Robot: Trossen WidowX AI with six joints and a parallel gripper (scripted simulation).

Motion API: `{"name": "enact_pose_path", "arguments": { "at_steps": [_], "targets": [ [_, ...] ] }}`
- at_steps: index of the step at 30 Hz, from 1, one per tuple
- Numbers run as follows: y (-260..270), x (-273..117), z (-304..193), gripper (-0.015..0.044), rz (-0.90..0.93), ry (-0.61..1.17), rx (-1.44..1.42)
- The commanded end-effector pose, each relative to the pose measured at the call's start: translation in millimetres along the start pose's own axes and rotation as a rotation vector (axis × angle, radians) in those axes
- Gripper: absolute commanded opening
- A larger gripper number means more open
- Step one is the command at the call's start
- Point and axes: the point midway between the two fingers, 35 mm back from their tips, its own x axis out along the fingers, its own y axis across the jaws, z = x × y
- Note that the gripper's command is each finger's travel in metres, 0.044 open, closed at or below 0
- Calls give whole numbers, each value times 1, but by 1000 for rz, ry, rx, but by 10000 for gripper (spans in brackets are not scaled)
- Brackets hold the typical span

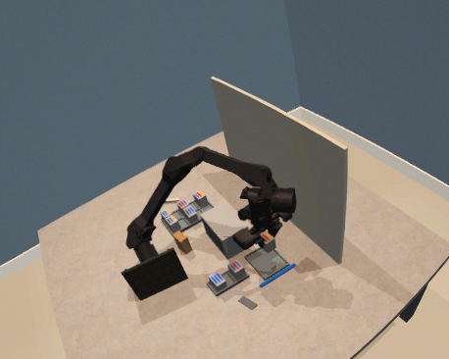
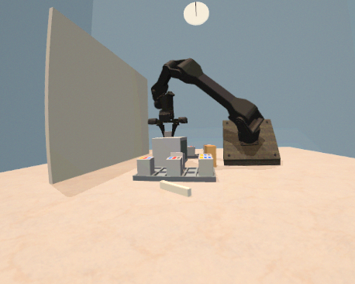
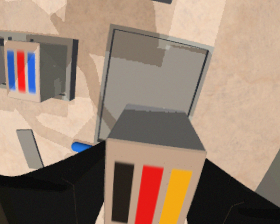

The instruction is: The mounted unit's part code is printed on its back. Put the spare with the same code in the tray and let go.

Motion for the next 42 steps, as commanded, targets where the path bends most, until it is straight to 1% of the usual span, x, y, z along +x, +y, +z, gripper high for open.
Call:
{"name": "enact_pose_path", "arguments": {
  "at_steps": [1, 42],
  "targets": [
    [1, 5, 1, 0, -1, -8, 10],
    [3, 37, 3, 0, -1, -10, 10]
  ]
}}
